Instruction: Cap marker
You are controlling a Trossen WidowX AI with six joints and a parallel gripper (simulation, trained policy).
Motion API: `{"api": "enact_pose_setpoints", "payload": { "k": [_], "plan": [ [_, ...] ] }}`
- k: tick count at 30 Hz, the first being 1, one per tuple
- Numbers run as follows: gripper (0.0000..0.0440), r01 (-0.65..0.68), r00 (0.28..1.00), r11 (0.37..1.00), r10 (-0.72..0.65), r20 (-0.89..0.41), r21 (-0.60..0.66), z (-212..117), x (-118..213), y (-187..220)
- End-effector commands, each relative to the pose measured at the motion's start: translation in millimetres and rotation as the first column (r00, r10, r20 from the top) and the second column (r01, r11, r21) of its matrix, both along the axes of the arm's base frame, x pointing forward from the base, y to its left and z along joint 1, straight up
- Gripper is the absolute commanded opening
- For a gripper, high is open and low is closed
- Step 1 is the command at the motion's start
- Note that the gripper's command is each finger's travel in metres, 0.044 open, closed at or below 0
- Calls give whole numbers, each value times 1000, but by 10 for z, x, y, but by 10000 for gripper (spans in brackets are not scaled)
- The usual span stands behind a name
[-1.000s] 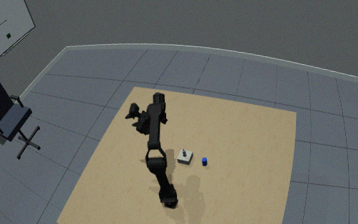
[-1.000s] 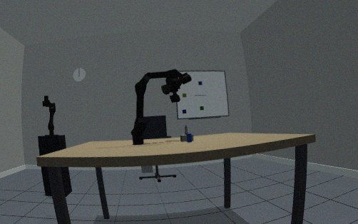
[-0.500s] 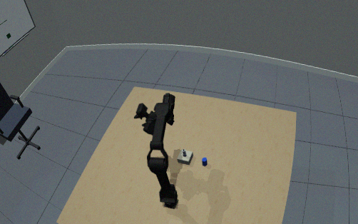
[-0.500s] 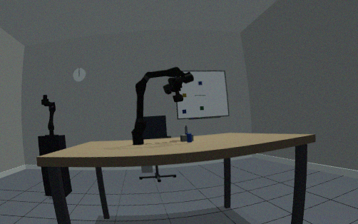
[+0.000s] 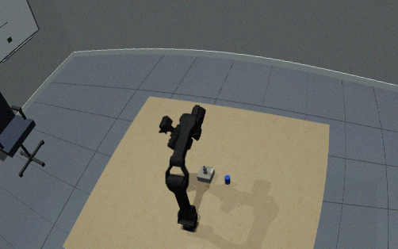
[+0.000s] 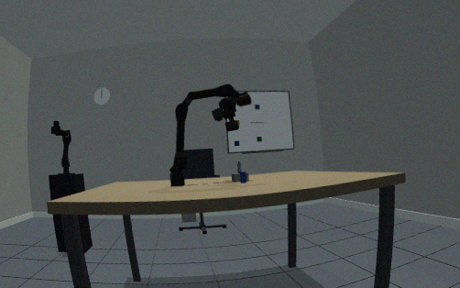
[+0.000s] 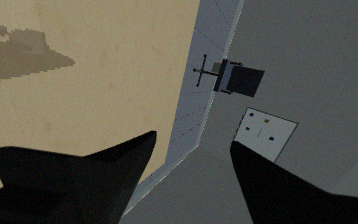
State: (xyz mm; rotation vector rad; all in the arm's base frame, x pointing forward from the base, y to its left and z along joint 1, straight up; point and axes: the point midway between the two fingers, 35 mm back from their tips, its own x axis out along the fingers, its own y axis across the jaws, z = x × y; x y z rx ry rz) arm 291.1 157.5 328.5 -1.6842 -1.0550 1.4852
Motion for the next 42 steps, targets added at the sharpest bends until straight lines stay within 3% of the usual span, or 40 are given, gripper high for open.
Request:
{"api": "enact_pose_setpoints", "payload": {
  "k": [1,42],
  "plan": [
    [322,20,1000,999,-20,4,-29,-39,39,-105],
    [320,272,959,911,-282,14,-309,-444,414,-1195]
  ]
}}
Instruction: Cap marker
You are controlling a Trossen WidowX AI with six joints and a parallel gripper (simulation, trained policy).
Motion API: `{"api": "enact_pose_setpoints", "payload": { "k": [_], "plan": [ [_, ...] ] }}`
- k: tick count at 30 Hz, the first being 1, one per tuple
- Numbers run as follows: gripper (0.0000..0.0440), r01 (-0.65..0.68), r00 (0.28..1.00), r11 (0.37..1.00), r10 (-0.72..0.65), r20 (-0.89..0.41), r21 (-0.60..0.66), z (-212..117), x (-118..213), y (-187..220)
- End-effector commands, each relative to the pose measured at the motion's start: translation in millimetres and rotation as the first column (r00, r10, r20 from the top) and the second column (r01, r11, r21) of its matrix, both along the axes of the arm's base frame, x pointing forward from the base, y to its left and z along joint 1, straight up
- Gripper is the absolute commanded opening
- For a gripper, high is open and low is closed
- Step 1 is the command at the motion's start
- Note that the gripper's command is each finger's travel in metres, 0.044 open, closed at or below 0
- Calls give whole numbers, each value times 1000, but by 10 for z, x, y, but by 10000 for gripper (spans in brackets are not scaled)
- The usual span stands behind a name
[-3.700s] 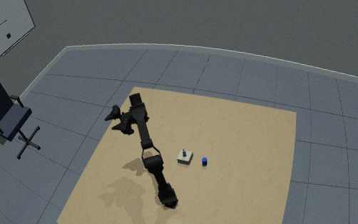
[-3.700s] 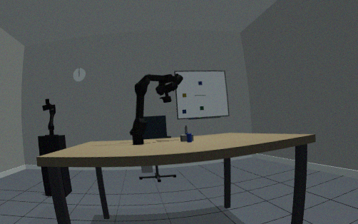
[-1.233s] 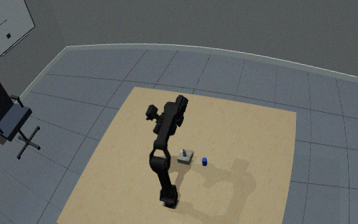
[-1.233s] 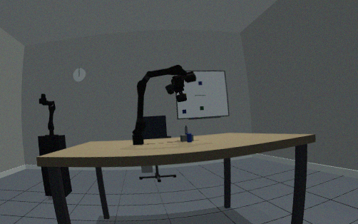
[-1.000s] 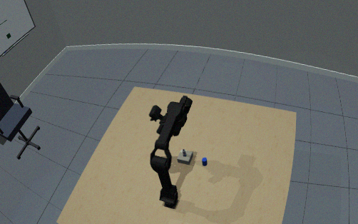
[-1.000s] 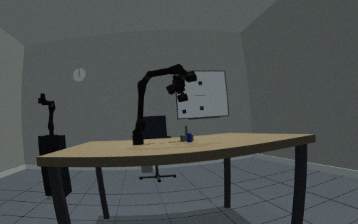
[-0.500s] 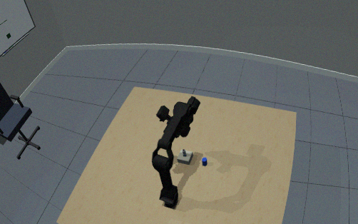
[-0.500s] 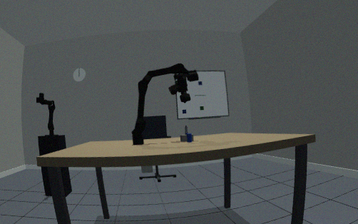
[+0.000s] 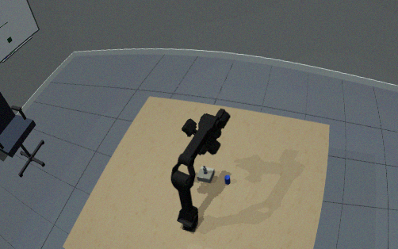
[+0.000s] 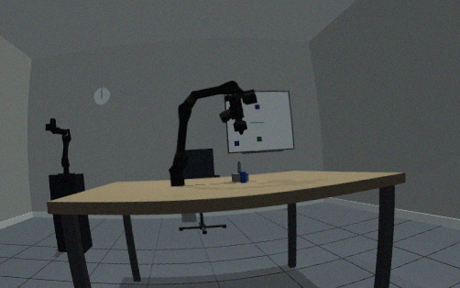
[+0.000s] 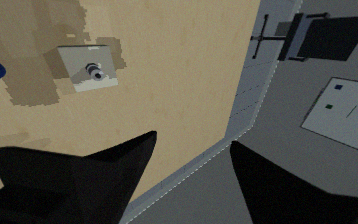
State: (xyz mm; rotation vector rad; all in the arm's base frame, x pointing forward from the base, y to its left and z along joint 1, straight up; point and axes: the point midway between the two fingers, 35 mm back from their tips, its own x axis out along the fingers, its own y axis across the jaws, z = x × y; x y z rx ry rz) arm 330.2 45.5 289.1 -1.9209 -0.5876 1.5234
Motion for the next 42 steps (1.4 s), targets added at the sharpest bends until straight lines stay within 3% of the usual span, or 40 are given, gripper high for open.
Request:
{"api": "enact_pose_setpoints", "payload": {
  "k": [1,42],
  "plan": [
    [320,20,1000,999,-20,-16,-27,-62,28,-100],
    [317,151,957,940,-216,-192,-307,-720,83,-1021]
  ]
}}
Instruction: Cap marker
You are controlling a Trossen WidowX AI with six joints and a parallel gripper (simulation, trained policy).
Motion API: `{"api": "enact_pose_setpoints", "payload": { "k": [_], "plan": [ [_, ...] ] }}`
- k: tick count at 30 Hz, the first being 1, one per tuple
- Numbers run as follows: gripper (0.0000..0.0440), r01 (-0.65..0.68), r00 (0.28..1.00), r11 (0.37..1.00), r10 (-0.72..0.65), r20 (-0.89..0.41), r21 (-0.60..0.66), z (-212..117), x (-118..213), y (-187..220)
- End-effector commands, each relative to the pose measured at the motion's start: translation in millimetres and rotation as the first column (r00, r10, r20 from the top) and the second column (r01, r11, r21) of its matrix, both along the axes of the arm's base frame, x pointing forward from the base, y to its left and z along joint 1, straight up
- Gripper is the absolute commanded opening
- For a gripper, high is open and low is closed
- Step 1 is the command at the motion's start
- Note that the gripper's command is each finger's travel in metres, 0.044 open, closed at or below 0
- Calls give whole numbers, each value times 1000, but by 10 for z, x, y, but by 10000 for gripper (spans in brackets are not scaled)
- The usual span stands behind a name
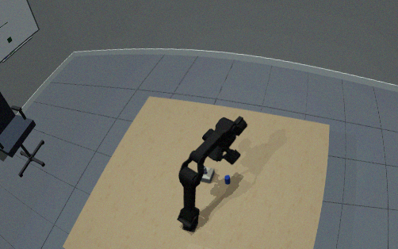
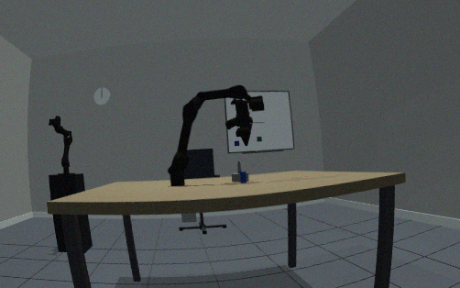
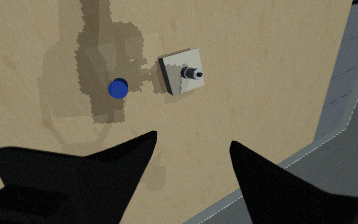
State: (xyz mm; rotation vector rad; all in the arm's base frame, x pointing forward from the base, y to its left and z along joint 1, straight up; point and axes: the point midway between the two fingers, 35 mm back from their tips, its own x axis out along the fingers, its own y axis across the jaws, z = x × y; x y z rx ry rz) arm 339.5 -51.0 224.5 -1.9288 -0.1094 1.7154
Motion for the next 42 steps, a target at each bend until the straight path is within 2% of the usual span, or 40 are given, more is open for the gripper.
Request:
{"api": "enact_pose_setpoints", "payload": {
  "k": [1,22,42],
  "plan": [
    [317,5,999,1000,-6,-36,-22,-95,-12,-74],
    [314,10,975,991,-40,-217,-137,-566,-128,-401],
    [302,-53,935,972,-32,-352,-227,-1081,-225,-549]
  ]
}}
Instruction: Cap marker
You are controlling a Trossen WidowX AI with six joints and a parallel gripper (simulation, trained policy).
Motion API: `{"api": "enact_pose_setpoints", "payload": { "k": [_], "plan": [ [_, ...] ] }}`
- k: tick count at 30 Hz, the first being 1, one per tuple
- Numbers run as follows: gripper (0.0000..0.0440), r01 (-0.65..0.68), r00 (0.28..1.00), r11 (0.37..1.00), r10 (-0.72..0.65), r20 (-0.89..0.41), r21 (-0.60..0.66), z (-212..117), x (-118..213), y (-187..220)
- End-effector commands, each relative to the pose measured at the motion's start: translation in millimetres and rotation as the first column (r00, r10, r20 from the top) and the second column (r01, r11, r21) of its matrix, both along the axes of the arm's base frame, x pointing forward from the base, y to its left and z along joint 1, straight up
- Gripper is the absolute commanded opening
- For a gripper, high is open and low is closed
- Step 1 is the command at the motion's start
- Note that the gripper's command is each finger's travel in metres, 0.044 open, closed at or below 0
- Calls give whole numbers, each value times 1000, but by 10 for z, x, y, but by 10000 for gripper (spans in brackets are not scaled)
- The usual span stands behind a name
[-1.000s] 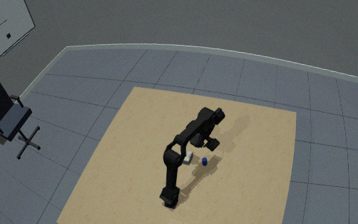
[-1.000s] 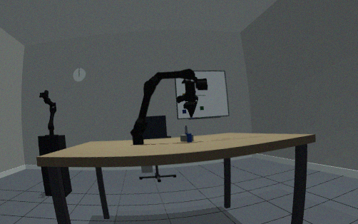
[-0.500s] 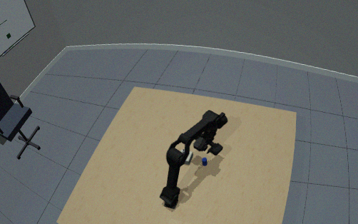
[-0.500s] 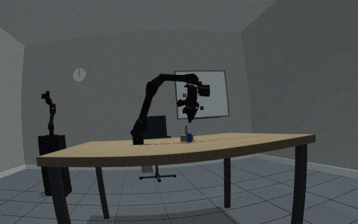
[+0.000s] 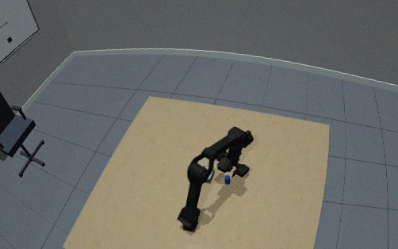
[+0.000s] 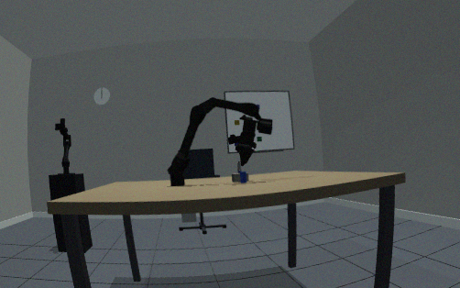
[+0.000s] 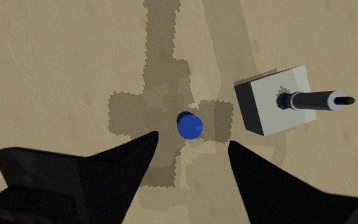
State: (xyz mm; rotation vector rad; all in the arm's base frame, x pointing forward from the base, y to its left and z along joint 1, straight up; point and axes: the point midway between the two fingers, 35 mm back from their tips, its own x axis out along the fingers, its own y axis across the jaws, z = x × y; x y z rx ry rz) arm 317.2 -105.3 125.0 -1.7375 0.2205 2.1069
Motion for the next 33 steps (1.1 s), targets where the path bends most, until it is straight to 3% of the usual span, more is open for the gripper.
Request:
{"api": "enact_pose_setpoints", "payload": {
  "k": [1,21,25,30,33],
  "plan": [
    [300,-19,1000,1000,19,-17,-19,-113,-4,-6],
    [258,-94,994,992,89,-65,-88,-637,-52,62],
    [207,-105,993,989,99,-58,-106,-655,-56,68],
    [77,-113,993,985,109,-35,-130,-565,-45,73],
    [75,-116,993,981,116,-6,-153,-465,0,65]
  ]
}}
